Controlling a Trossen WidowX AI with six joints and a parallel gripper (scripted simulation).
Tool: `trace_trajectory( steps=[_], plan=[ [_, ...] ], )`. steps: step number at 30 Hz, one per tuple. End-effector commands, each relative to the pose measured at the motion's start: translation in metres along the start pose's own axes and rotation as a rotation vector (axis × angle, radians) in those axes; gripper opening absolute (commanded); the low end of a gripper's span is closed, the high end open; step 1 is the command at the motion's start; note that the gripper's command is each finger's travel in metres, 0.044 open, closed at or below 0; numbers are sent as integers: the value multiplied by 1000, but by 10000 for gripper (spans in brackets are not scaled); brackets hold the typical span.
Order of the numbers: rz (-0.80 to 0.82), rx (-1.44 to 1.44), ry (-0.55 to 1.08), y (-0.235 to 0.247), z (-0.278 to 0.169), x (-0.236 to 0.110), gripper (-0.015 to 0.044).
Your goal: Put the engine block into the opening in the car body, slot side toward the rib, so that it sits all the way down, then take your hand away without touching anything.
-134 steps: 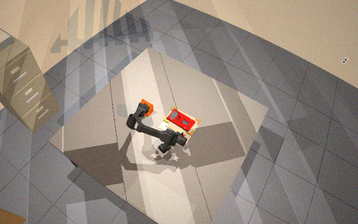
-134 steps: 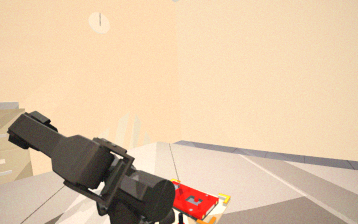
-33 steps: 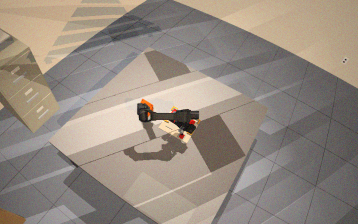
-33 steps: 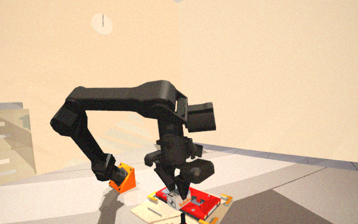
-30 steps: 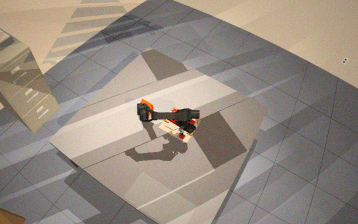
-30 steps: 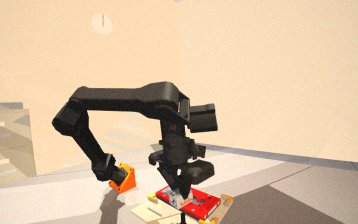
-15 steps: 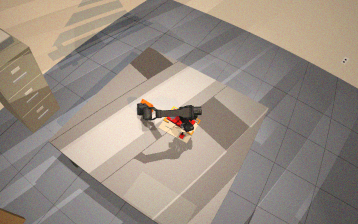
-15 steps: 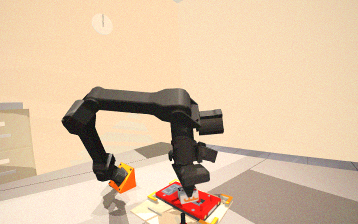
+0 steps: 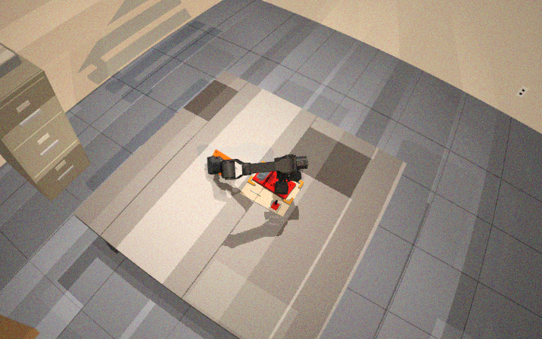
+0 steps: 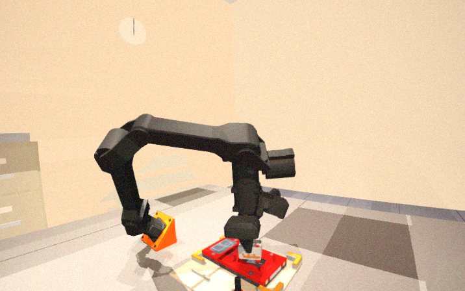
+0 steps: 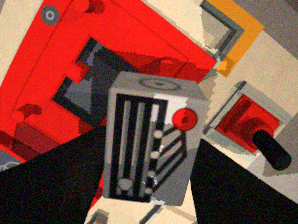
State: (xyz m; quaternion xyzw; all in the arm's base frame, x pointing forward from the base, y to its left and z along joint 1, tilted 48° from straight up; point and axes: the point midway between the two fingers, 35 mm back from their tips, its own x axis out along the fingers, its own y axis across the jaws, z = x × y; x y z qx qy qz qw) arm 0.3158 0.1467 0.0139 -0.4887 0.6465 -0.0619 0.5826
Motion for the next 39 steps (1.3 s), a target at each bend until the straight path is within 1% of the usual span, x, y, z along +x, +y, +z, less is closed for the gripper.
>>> trace_trajectory(
  steps=[1, 13, 16, 22, 39],
  plan=[
    [0, 97, 4, 10, 0, 3, 0],
    [-9, 461, 19, 38, 3, 15, 0],
    [-10, 505, 21, 38, 3, 17, 0],
    [-11, 549, 21, 38, 3, 17, 158],
    [-10, 493, 21, 38, 3, 17, 159]
  ],
)
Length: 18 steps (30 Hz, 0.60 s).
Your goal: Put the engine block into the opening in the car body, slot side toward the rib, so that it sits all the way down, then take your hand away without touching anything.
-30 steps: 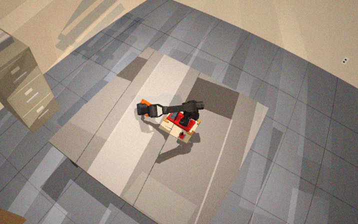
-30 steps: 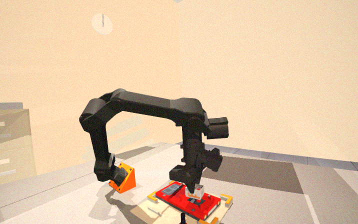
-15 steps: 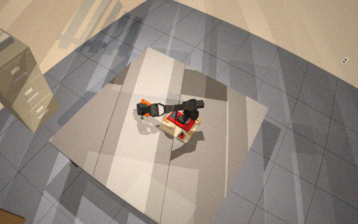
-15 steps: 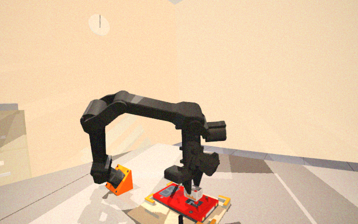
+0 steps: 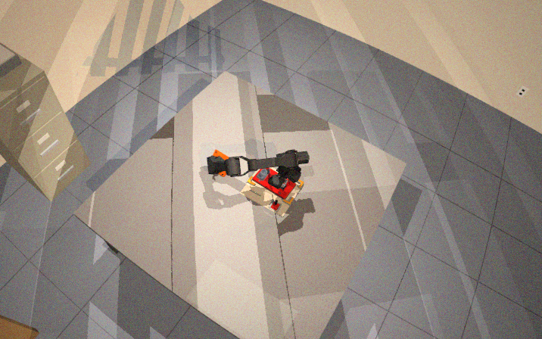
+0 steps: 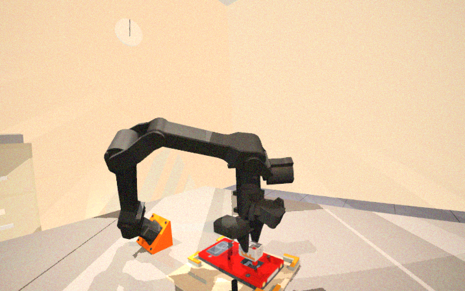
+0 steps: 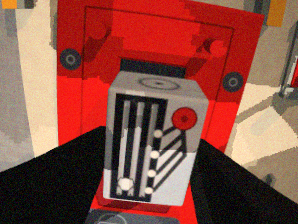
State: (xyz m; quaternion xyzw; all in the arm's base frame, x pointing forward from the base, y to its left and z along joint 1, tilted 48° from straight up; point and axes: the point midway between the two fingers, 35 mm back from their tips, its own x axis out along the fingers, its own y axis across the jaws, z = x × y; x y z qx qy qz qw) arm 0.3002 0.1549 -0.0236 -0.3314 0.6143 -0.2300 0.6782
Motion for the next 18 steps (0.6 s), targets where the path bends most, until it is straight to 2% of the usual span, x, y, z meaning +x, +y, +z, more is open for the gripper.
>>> trace_trajectory(
  steps=[1, 18],
  plan=[
    [2, -11, -1, 1, -1, -1, 159],
    [2, 0, -1, 2, -1, -1, 159]
  ],
)
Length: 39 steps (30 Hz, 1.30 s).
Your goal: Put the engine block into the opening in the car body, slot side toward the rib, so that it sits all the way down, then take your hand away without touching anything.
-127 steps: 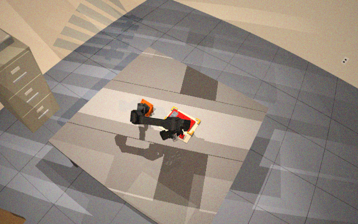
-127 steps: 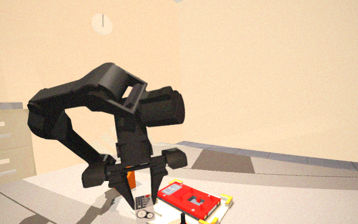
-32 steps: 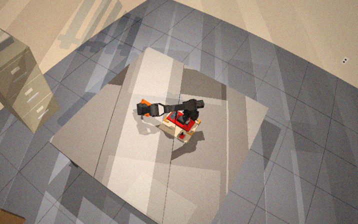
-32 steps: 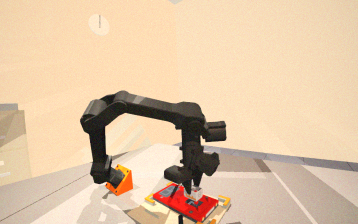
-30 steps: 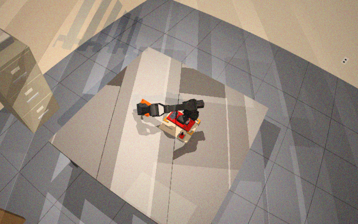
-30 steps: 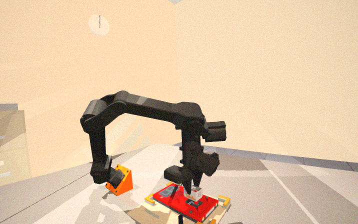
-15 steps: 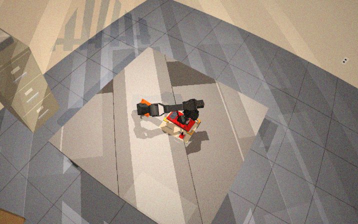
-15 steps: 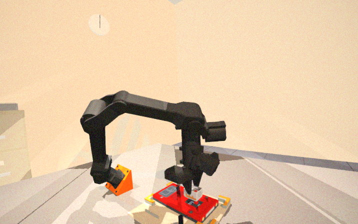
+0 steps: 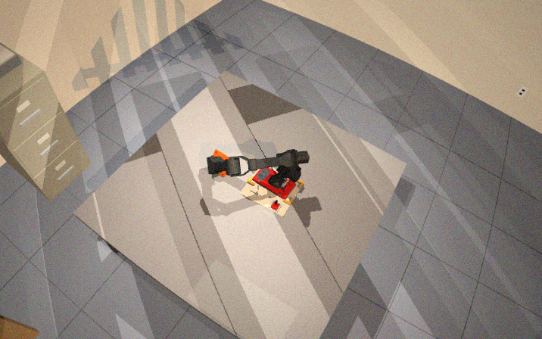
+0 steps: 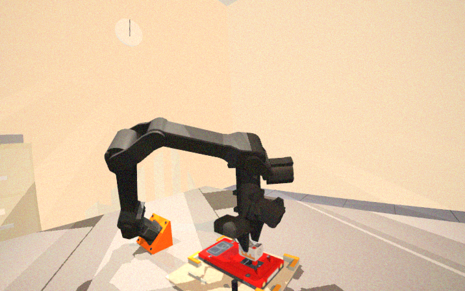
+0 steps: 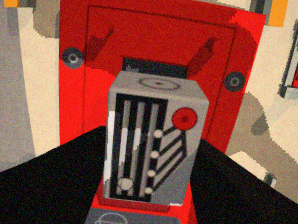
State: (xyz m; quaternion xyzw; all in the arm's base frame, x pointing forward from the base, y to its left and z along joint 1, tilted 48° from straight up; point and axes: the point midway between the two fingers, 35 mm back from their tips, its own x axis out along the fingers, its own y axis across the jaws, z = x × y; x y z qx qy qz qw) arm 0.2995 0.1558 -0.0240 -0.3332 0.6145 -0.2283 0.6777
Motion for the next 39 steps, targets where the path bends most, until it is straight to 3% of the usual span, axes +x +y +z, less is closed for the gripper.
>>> trace_trajectory(
  steps=[1, 39],
  plan=[
    [2, 14, 0, 1, 0, -1, 159],
    [2, -2, 0, 1, 0, 3, 159]
  ],
)
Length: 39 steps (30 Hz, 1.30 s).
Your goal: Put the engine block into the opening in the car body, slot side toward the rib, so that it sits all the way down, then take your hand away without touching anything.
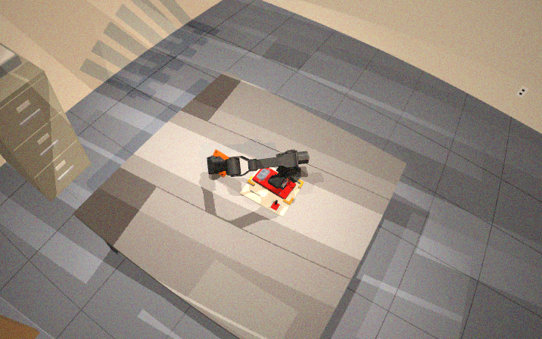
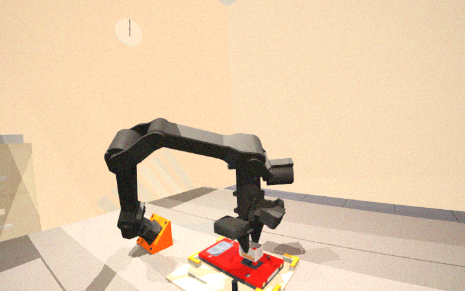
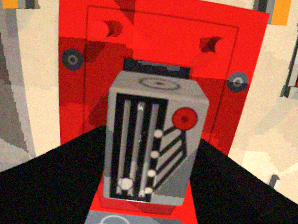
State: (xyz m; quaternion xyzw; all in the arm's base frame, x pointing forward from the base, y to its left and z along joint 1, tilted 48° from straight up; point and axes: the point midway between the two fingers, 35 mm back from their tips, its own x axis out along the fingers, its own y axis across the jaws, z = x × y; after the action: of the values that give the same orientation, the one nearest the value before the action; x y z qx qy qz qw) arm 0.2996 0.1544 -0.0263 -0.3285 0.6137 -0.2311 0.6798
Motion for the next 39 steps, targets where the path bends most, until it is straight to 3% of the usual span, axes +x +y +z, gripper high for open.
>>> trace_trajectory(
  steps=[1, 39],
  plan=[
    [0, -13, -1, 0, 0, 0, 159],
    [0, 1, -1, 0, 0, 4, 159]
  ],
)
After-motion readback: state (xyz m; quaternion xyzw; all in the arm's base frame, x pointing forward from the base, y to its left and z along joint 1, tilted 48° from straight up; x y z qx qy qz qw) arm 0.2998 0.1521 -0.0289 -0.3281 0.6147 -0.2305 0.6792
